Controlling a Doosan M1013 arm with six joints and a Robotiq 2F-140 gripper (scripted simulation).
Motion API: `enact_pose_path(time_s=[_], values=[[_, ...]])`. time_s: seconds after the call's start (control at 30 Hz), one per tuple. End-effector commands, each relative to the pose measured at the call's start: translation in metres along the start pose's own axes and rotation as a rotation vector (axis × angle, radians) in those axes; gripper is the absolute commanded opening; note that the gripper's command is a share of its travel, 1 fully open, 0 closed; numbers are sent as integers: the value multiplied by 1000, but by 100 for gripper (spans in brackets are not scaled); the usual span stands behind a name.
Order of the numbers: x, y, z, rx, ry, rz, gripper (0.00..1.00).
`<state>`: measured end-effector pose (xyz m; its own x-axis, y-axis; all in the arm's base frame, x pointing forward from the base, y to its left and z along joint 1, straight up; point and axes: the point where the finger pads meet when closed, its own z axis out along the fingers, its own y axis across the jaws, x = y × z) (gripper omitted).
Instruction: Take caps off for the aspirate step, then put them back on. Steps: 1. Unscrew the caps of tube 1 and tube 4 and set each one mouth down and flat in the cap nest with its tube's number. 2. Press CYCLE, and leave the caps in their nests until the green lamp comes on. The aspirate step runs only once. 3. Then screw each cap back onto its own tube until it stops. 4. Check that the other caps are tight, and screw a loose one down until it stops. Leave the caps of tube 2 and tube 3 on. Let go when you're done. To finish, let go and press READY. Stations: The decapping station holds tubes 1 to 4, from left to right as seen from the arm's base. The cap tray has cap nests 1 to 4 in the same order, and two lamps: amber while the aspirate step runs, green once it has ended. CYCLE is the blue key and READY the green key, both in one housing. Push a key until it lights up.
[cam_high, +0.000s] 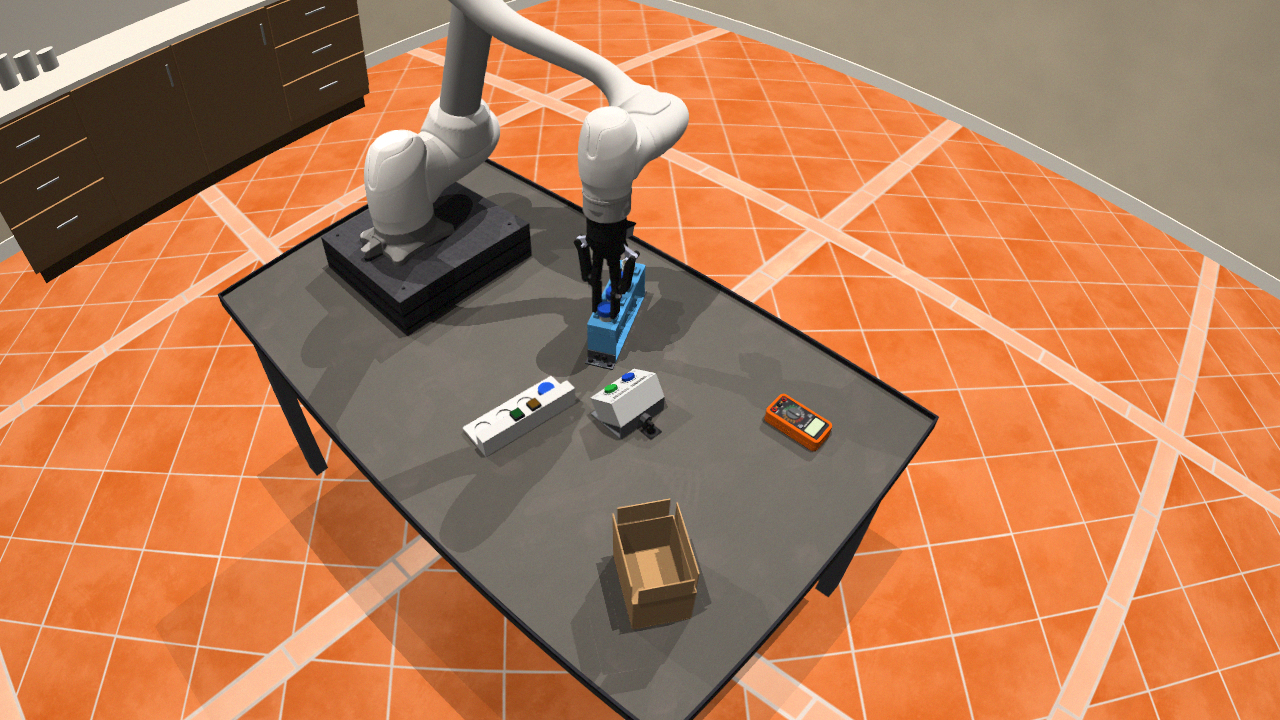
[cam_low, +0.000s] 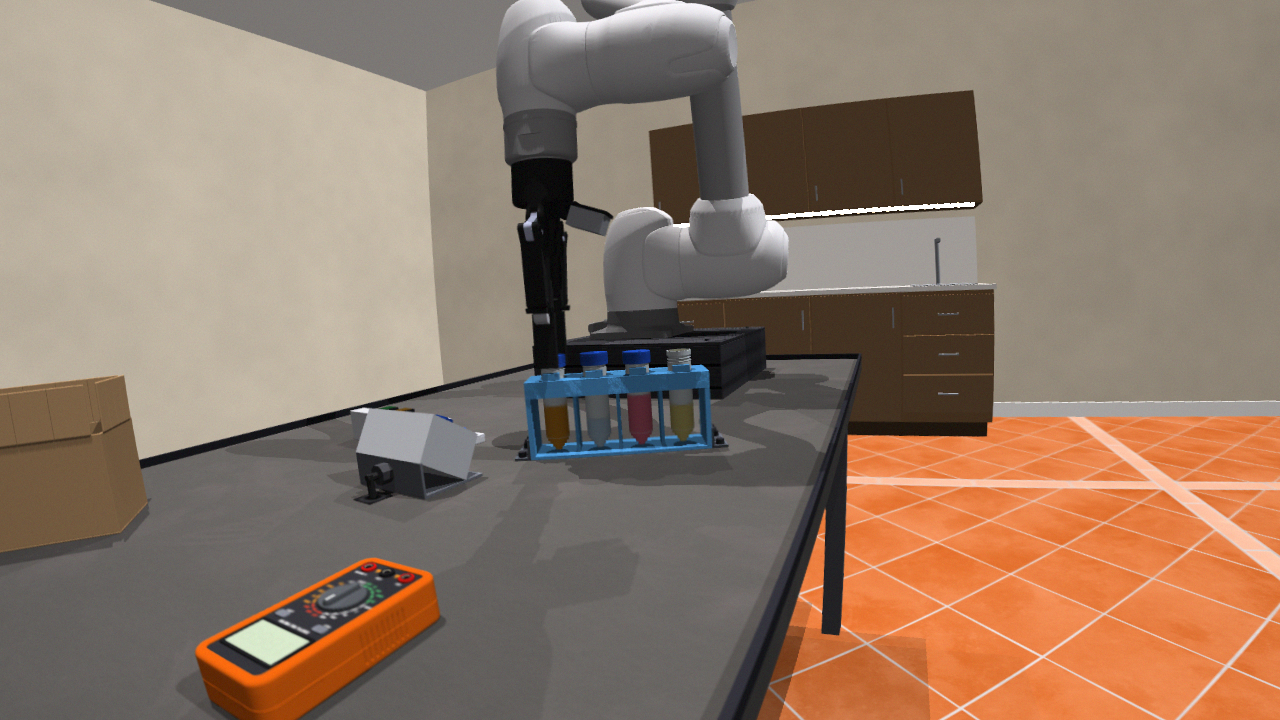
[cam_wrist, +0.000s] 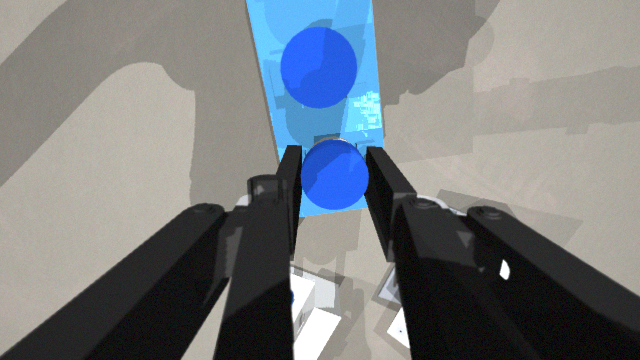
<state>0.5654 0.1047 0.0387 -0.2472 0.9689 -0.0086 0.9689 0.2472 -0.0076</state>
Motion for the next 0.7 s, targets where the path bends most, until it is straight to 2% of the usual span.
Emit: enact_pose_path(time_s=[0.0,0.4,0.63,0.67], values=[[0,1,-1,-4,14,-97,30],[0,1,-1,-8,13,-694,30],[0,1,-1,-8,13,-694,30],[0,1,-1,-8,13,-694,41]])
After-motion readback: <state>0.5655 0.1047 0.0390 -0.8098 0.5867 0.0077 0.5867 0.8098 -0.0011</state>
